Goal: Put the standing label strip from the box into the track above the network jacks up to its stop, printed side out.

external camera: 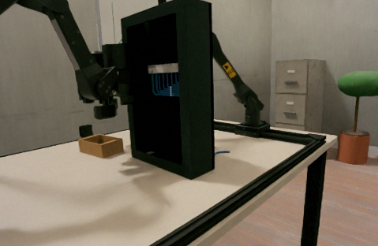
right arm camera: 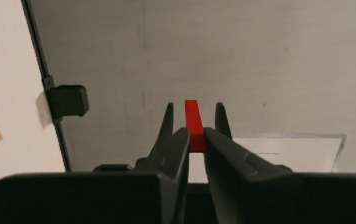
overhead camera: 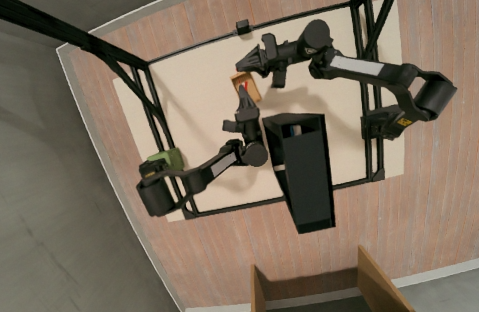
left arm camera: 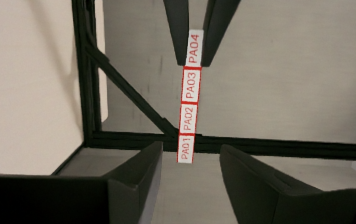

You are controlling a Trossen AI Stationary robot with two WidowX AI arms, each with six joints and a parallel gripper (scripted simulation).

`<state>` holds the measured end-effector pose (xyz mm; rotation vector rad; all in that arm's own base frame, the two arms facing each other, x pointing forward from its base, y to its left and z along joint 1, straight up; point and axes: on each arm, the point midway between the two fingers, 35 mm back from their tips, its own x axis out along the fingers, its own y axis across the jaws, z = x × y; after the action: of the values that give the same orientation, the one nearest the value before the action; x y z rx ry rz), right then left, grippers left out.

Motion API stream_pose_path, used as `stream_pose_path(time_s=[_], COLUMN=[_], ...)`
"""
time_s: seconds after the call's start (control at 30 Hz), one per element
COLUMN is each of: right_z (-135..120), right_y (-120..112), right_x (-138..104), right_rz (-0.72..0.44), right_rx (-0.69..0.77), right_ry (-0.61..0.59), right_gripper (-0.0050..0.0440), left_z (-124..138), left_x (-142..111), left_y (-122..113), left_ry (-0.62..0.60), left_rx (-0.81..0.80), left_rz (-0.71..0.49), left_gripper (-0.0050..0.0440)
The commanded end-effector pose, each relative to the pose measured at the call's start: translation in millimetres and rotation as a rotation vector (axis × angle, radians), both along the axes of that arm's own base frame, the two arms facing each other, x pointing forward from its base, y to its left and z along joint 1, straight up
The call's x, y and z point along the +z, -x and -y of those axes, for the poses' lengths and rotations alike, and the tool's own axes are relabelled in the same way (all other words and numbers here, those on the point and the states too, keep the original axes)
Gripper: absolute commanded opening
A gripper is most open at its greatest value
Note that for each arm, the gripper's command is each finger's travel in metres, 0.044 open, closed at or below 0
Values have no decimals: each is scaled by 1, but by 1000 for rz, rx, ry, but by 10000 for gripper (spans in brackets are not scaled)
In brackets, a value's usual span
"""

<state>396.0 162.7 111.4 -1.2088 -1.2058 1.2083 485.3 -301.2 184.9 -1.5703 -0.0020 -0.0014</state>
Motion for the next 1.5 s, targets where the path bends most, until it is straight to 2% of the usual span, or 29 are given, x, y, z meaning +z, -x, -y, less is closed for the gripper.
stream_pose_path(time_s=[0.0,1.07,1.1,1.47], right_z=[-1,-1,-1,-1], right_y=[-2,-2,-2,-2], right_x=[10,10,10,10], right_rz=[29,29,29,29], right_rx=[4,4,4,4], right_ry=[-1,-1,-1,-1], right_gripper=[-50,-50,-50,-50], left_z=[0,0,0,0], left_x=[11,11,11,11], left_y=[-8,-10,-10,-10], left_ry=[20,20,20,20], left_rx=[1,1,1,1], left_rz=[20,20,20,20], left_gripper=[160,160,136,63])
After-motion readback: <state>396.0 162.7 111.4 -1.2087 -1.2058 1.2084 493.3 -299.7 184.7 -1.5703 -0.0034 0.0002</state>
